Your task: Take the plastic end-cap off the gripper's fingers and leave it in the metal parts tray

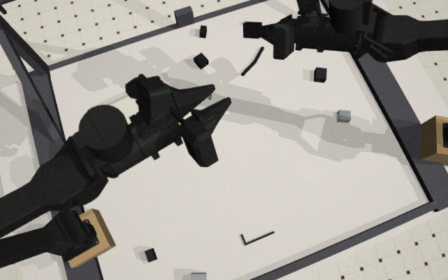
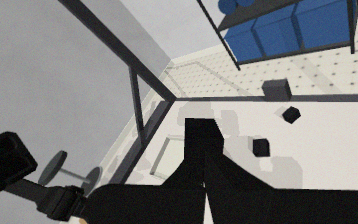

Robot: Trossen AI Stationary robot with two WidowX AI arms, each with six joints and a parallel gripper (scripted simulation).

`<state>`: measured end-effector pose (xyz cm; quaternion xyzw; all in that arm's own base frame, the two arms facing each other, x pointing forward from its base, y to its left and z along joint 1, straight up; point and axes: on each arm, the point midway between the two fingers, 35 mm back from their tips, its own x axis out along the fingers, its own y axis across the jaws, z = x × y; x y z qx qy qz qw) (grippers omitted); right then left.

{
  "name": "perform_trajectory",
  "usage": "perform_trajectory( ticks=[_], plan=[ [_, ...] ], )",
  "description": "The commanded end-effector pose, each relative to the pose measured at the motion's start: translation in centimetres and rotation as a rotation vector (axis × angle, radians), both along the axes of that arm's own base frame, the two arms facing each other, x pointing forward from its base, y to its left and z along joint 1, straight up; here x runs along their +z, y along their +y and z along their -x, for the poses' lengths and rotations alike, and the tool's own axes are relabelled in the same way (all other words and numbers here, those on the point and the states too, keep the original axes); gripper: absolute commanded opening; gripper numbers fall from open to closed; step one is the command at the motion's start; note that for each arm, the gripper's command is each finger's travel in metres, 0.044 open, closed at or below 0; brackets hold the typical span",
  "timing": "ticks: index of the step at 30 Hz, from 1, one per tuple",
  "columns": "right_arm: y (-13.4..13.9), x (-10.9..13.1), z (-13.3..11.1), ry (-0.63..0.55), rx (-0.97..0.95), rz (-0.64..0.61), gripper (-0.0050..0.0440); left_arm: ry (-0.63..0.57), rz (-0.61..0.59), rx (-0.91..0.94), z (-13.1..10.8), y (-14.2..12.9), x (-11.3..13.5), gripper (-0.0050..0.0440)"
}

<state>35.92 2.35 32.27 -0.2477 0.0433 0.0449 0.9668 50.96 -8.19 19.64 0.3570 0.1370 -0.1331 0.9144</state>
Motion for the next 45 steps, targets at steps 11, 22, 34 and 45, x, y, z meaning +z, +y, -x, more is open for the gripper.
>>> perform_trajectory(
  ticks=[11, 22, 34, 45],
  plan=[
    [3.1, 0.6, -4.1, 0.069, 0.152, 0.502, 0.0215, -0.03, 0.004, -0.006, 0.0, -0.1, 1.4, 0.0],
    [6.4, -1.0, -7.6, 0.116, 0.348, 0.962, 0.0215, -0.03, 0.004, -0.006, 0.0, -0.1, 1.4, 0.0],
    [9.8, -3.1, -10.4, 0.11, 0.571, 1.37, 0.0215, -0.03, 0.004, -0.006, 0.0, -0.1, 1.4, 0.0],
    [11.9, -5.0, -11.6, 0.084, 0.731, 1.619, 0.0215, -0.03, 0.004, -0.006, 0.0, -0.1, 1.4, 0.0]
  ],
)
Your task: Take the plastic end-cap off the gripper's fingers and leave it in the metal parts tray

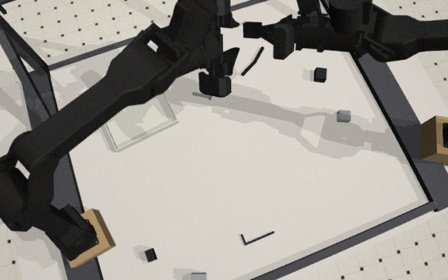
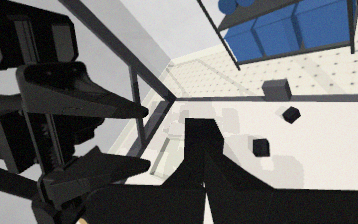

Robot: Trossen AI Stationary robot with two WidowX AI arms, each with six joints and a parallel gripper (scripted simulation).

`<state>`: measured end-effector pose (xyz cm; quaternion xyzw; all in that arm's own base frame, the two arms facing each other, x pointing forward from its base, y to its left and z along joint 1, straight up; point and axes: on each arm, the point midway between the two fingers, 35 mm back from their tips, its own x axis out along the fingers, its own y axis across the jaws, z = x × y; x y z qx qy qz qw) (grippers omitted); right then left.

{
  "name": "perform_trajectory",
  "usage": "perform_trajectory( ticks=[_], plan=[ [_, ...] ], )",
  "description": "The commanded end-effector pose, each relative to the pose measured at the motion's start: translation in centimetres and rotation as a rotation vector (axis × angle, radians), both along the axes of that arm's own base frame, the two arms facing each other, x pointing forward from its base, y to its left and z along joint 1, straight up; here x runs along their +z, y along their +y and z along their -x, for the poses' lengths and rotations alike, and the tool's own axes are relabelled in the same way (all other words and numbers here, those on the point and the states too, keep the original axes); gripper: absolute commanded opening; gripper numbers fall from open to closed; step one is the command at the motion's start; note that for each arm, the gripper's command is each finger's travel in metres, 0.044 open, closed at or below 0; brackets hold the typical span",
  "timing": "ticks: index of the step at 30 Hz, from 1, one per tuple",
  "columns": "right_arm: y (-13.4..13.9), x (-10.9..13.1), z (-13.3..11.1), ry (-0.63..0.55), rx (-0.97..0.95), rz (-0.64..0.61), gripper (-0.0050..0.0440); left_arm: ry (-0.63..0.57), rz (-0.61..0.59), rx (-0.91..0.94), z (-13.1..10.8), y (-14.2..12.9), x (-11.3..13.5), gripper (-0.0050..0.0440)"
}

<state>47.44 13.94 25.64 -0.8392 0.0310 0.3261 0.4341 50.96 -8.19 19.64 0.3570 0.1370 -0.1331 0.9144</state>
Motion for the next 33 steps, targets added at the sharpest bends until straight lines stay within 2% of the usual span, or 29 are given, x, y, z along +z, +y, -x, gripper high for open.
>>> perform_trajectory(
  ticks=[1, 14, 33],
  plan=[
    [0.4, 1.8, -0.2, -0.043, 0.029, 0.027, 0.0215, -0.03, 0.004, -0.006, 0.0, -0.1, 1.4, 0.0],
    [0.2, 2.5, 0.0, -0.055, 0.008, -0.005, 0.0215, -0.03, 0.004, -0.006, 0.0, -0.1, 1.4, 0.0],
    [0.5, 1.4, -1.4, -0.051, 0.007, -0.004, 0.0215, -0.03, 0.004, -0.006, 0.0, -0.1, 1.4, 0.0]
  ],
)
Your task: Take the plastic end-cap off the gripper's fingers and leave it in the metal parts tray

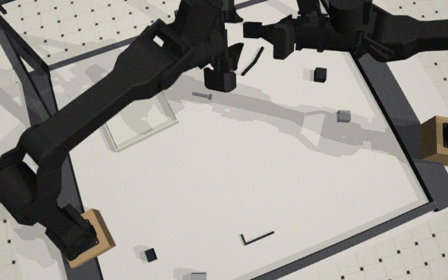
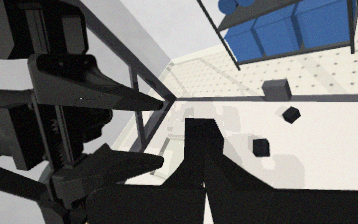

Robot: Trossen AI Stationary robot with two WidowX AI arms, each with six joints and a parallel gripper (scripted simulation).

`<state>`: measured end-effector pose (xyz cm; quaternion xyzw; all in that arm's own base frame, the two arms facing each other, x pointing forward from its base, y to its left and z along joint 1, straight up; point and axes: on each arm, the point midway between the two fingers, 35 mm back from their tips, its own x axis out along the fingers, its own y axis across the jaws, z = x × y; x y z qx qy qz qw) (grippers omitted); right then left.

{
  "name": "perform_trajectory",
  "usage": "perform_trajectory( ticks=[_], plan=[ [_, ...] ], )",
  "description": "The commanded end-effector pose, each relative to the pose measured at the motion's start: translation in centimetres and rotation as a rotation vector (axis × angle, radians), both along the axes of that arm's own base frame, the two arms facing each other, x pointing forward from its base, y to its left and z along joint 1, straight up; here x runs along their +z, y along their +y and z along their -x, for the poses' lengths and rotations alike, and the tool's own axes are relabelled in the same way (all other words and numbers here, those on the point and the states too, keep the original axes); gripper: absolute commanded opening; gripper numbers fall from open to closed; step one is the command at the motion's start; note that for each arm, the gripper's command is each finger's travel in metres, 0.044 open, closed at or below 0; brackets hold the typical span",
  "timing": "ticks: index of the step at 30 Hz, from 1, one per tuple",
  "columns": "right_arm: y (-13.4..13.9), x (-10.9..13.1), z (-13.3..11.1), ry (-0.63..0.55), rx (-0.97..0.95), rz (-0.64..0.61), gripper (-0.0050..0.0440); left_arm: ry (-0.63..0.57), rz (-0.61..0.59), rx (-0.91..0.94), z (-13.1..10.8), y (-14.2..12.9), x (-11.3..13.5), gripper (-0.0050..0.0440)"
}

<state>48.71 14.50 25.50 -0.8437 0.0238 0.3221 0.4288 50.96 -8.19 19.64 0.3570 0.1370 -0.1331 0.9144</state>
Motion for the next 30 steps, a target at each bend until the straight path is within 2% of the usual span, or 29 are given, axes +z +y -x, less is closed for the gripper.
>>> perform_trajectory(
  ticks=[1, 30],
  plan=[
    [0.0, 1.4, -0.3, -0.036, -0.005, -0.012, 0.0215, -0.03, 0.004, -0.006, 0.0, -0.1, 1.4, 0.0],
    [0.6, 0.0, -2.3, -0.036, -0.006, -0.011, 0.0215, -0.03, 0.004, -0.006, 0.0, -0.1, 1.4, 0.0]
  ],
)
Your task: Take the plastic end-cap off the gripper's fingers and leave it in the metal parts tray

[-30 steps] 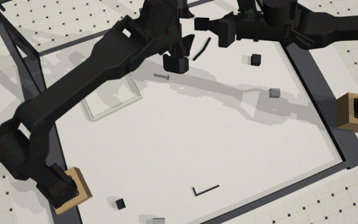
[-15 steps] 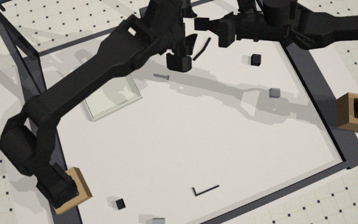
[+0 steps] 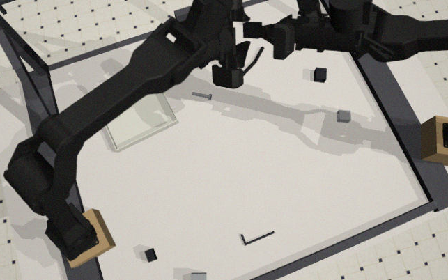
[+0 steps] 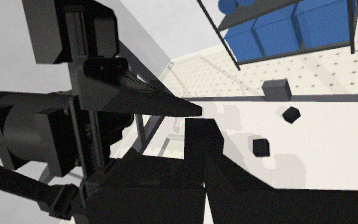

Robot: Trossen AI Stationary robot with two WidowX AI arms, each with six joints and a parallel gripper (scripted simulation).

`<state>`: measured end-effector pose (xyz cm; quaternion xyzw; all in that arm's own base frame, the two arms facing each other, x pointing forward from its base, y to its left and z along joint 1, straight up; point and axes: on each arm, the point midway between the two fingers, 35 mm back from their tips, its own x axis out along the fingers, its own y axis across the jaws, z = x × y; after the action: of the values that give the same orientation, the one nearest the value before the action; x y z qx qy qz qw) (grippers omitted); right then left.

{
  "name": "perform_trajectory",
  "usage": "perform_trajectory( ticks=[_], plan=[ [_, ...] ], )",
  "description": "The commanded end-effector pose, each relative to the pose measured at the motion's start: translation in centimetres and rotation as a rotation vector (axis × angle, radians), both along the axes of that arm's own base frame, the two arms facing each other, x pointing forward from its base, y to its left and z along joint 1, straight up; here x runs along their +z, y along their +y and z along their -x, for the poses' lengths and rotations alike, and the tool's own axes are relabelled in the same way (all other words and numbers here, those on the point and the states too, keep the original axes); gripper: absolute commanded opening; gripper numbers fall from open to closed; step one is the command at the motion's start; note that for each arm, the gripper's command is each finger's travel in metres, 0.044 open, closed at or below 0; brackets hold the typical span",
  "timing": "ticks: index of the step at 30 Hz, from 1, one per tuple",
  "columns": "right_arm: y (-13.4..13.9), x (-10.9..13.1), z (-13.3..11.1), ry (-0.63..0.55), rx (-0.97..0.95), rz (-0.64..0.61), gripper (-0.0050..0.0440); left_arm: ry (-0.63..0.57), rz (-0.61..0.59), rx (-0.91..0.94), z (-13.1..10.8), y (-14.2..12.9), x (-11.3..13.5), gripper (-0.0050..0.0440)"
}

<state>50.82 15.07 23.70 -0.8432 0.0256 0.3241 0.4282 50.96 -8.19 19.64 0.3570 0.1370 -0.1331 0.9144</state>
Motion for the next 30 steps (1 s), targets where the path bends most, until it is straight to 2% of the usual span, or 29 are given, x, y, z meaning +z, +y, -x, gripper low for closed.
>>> perform_trajectory(
  ticks=[1, 8, 9, 30],
  plan=[
    [-0.02, 1.78, -0.21, -0.041, -0.005, -0.012, 0.0215, -0.03, 0.004, -0.006, -0.04, -0.1, 1.39, 0.0],
    [0.09, 1.51, -0.66, -0.042, -0.005, -0.012, 0.0215, -0.03, 0.004, -0.006, -0.04, -0.1, 1.39, 0.0],
    [0.1, 1.51, -0.66, -0.042, -0.005, -0.012, 0.0, -0.03, 0.004, -0.006, -0.04, -0.1, 1.39, 0.0],
    [0.1, 1.51, -0.66, -0.042, -0.005, -0.012, 0.0, -0.03, 0.004, -0.006, 0.44, -0.02, 1.57, 0.0]
  ],
)
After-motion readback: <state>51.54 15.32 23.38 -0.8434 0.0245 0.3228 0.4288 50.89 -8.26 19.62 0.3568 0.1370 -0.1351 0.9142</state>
